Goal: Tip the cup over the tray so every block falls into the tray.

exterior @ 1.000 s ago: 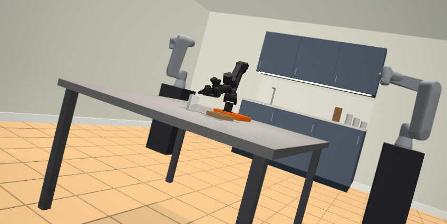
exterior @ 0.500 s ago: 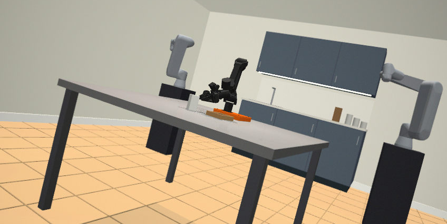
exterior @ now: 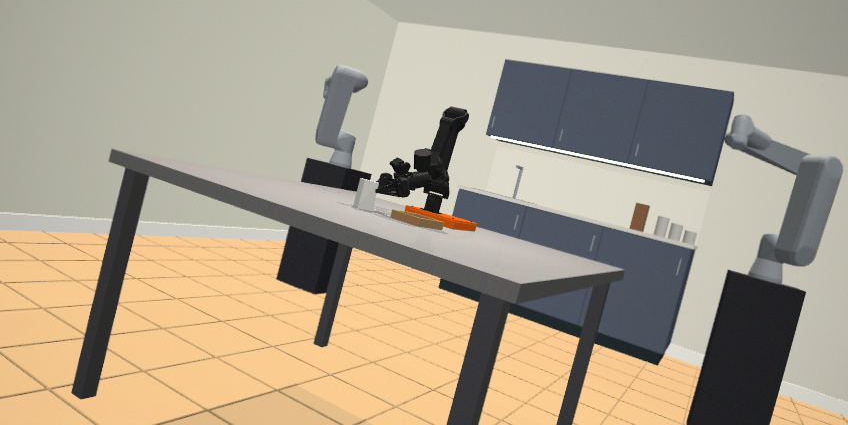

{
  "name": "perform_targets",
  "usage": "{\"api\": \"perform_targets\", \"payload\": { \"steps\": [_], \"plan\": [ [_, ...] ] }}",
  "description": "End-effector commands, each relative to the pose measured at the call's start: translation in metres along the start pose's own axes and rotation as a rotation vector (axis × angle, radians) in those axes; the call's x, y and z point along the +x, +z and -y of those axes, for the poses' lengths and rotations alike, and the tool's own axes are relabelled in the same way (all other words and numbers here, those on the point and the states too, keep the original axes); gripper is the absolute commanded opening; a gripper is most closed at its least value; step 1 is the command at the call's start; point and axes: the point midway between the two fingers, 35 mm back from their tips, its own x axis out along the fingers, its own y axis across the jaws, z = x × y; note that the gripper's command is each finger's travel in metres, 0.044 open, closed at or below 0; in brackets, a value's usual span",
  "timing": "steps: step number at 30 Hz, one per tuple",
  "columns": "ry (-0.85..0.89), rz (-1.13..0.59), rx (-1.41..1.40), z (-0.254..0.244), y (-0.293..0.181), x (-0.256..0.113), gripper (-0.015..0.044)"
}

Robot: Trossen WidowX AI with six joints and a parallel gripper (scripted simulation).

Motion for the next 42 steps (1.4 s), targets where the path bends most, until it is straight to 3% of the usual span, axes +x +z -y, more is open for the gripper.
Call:
{"api": "perform_targets", "payload": {
  "steps": [1,32,36,42],
  "plan": [
    [0.004,0.003,-0.001,-0.001,0.001,0.007,0.044],
    [0.003,0.007,-0.001,-0.001,0.0,0.051,0.044],
    [0.003,0.007,-0.001,-0.002,0.001,0.052,0.0335],
    [0.003,0.007,-0.001,-0.002,0.001,0.052,0.0326]
  ]
}}
